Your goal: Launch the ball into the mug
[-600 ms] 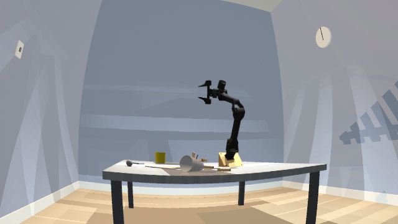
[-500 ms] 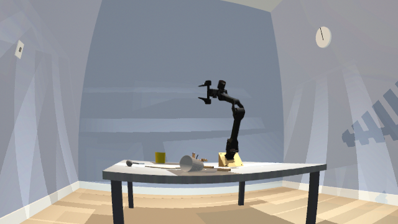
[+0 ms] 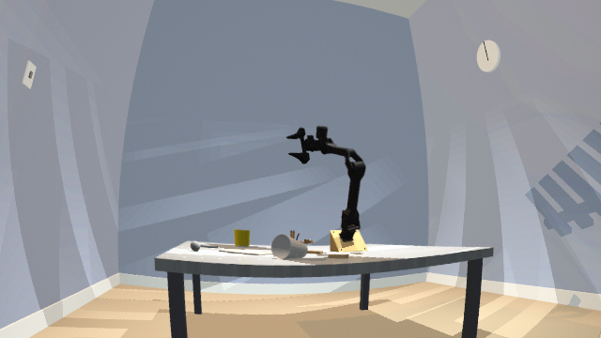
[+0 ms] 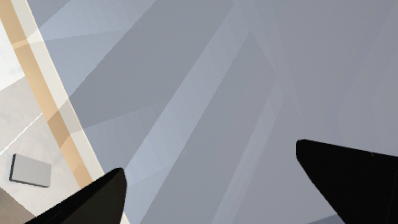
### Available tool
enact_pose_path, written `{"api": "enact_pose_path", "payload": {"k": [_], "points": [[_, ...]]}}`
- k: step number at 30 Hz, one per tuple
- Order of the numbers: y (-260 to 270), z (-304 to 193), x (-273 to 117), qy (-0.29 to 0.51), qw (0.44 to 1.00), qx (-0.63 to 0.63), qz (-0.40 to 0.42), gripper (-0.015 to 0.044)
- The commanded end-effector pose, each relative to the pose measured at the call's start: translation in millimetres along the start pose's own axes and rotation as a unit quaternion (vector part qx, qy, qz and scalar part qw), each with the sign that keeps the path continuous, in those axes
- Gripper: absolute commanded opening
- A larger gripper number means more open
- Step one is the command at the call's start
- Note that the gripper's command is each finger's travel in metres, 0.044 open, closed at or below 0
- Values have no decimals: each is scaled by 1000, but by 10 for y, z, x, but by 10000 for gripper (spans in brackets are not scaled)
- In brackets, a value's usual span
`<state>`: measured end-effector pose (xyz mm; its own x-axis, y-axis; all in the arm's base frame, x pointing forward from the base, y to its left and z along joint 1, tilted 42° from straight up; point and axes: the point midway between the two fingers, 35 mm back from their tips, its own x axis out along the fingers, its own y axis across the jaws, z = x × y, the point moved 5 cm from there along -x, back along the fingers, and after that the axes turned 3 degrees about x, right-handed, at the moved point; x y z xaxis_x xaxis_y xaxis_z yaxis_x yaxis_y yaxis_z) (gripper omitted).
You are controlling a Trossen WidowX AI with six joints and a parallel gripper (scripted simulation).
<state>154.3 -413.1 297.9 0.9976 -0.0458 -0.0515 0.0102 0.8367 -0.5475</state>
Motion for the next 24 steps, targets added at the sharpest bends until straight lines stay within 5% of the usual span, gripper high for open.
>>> {"api": "enact_pose_path", "payload": {"k": [1, 24], "points": [[83, -172, 181, 19, 997, 72, 6, 440], [895, -901, 939, 179, 898, 395, 73, 440]]}}
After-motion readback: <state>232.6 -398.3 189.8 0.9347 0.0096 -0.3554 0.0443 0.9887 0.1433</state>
